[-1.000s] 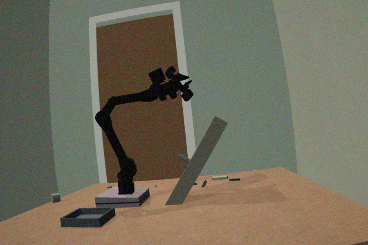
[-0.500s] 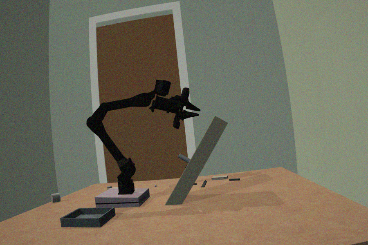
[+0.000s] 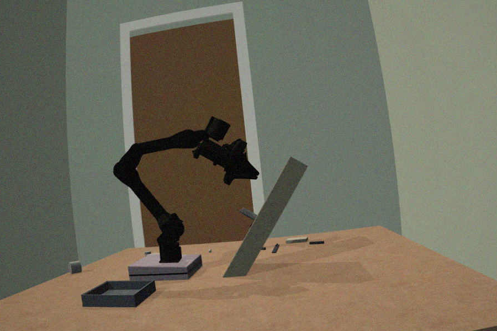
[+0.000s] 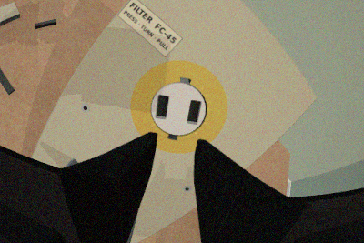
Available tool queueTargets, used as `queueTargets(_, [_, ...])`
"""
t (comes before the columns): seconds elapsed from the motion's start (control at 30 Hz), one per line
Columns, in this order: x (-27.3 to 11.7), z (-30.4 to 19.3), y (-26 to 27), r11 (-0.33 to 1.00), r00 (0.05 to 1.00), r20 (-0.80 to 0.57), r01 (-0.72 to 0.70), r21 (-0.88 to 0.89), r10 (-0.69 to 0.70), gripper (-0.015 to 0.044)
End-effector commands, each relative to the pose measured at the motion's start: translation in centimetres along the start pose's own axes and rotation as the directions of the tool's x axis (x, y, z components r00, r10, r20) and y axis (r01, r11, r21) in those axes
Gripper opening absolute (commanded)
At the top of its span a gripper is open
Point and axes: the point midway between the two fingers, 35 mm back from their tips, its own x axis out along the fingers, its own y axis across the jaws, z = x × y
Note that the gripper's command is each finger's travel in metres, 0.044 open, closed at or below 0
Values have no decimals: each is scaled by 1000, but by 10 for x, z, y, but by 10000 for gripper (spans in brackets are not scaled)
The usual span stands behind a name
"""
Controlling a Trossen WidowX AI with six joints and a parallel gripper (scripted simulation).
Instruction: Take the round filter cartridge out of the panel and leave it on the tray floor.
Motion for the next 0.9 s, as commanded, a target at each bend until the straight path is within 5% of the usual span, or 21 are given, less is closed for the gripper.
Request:
queueTargets(0.0, [2, -1, 0, 1000, 1000, -5, 3, 7, -3, 100])
queueTargets(0.87, [43, 0, -1, 1000, 1000, -2, 4, 7, -4, 100])
